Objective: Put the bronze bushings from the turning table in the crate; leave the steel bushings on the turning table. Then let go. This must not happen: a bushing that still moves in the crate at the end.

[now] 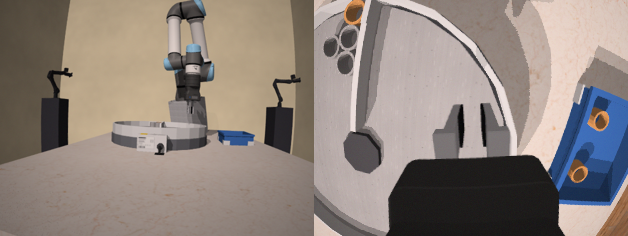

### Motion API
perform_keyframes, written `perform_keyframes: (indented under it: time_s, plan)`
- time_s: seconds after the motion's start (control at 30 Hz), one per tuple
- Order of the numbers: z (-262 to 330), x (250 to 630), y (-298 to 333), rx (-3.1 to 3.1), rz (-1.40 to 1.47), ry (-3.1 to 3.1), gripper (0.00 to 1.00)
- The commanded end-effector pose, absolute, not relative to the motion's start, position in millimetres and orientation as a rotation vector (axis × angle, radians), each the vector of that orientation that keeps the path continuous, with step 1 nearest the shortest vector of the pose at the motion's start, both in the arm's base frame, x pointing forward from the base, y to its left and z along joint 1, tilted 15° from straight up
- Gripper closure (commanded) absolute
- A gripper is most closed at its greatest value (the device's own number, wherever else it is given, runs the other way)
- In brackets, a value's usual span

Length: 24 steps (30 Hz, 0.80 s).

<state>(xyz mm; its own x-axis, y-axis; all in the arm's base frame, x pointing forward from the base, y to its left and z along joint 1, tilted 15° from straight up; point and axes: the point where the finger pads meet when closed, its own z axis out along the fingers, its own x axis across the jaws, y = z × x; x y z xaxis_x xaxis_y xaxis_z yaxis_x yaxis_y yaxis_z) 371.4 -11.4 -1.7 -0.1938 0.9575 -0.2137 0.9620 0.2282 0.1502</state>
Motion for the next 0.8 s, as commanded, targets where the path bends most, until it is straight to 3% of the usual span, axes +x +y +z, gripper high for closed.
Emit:
perform_keyframes:
  time_s: [0.0,0.23,0.4,0.77]
  plan:
    - [1,366,-24,1.8,-0.014,2.244,0.6]
    - [1,366,-24,1.8,-0.014,2.244,0.6]
    - [3,340,-74,1.801,-0.016,2.243,0.6]
    - [3,340,-74,1.801,-0.016,2.243,0.6]
